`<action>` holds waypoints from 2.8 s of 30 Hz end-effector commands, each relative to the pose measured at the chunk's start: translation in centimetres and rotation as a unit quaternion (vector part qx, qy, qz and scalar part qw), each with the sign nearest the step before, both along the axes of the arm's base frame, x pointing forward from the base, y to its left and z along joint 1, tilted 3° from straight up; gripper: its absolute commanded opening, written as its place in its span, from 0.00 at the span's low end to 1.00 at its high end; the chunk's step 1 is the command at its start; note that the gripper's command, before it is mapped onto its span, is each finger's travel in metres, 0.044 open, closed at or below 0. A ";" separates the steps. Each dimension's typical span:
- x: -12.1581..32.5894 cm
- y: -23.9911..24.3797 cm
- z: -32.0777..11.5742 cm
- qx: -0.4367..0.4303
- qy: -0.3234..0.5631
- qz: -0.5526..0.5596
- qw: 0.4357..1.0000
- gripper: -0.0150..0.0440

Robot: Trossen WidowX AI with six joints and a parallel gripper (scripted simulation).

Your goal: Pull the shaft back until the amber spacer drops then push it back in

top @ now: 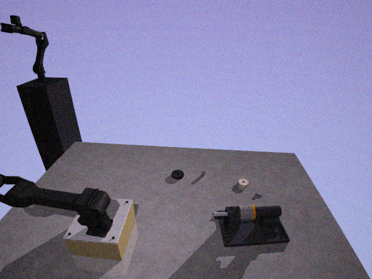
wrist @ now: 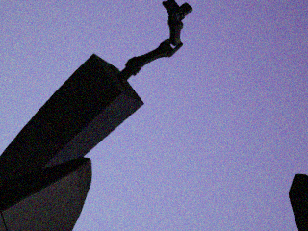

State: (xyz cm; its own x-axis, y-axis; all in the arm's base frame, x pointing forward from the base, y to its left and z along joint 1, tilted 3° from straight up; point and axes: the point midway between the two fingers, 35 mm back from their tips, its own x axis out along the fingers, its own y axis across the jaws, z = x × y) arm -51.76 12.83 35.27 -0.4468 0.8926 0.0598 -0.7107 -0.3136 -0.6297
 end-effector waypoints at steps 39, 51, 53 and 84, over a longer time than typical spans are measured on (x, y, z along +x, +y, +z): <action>42.9 -5.4 30.3 0.300 0.336 0.059 0.891 1.00; 60.5 -3.3 27.9 0.360 0.436 -0.048 0.824 1.00; 63.5 -2.7 26.8 0.367 0.450 -0.074 0.811 1.00; 90.8 3.2 -13.7 0.175 0.518 -0.599 0.585 1.00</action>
State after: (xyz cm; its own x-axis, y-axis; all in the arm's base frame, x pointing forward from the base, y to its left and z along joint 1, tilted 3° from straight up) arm 38.88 16.24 27.50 0.8978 0.4097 0.1615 -0.4305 0.7397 0.5172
